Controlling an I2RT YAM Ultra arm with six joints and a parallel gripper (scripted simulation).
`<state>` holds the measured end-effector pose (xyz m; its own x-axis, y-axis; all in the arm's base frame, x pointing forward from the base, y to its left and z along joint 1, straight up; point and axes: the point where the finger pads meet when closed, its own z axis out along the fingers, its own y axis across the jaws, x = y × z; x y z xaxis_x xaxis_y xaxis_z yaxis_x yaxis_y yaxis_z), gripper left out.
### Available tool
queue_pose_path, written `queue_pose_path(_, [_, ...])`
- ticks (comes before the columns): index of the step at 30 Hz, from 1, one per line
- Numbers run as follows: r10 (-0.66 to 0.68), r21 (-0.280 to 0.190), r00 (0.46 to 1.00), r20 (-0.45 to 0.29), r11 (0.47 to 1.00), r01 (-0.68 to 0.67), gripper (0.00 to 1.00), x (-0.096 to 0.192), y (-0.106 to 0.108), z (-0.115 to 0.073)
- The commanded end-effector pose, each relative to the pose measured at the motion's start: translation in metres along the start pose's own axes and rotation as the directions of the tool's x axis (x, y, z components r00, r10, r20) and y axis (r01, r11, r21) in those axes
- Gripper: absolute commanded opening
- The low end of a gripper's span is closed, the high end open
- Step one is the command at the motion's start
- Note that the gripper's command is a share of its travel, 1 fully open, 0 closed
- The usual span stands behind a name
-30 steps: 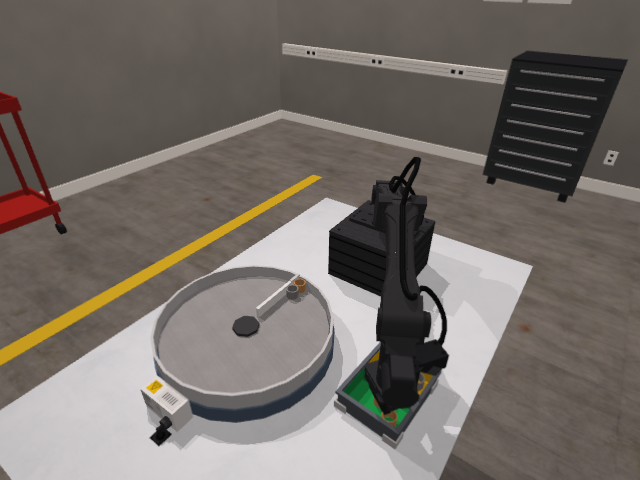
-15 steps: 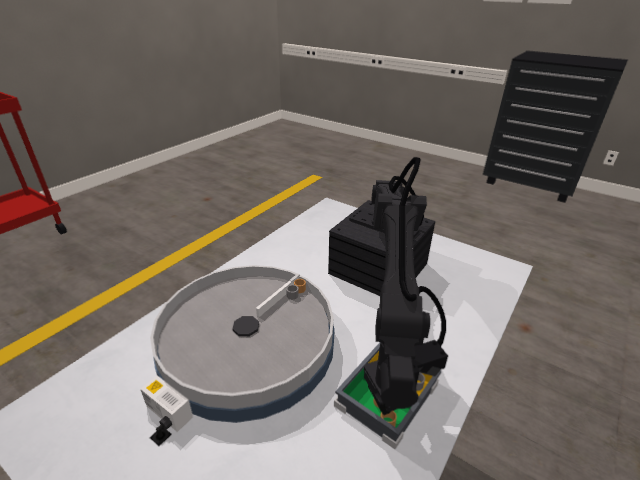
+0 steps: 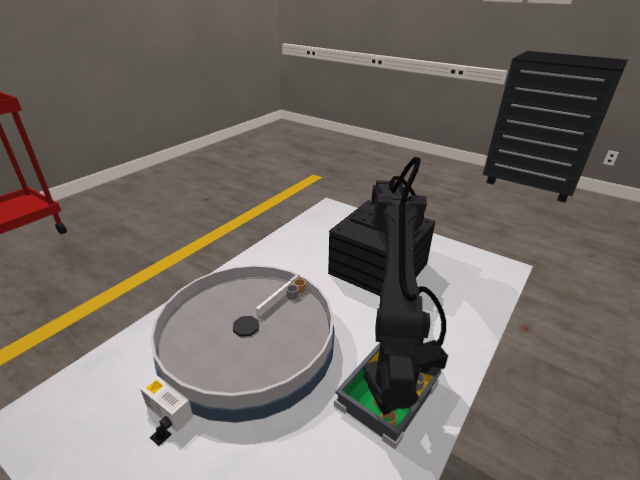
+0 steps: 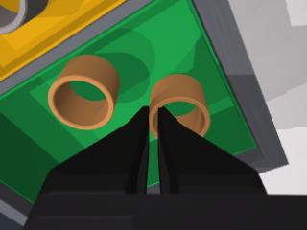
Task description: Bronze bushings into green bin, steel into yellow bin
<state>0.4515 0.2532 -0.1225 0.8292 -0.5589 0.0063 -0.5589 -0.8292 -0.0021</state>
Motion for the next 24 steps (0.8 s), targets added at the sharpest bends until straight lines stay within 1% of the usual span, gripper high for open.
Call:
queue_pose_path(1, [0.0, 0.0, 1.0, -0.003, 1.0, 0.0, 0.0, 0.0028, 0.0026, -0.0084])
queue_pose_path(16, [0.0, 0.0, 1.0, -0.003, 1.0, 0.0, 0.0, 0.0028, 0.0026, -0.0085])
queue_pose_path(24, [-0.002, -0.002, 1.0, -0.002, 1.0, 0.002, 0.0, -0.0004, 0.0021, -0.0116])
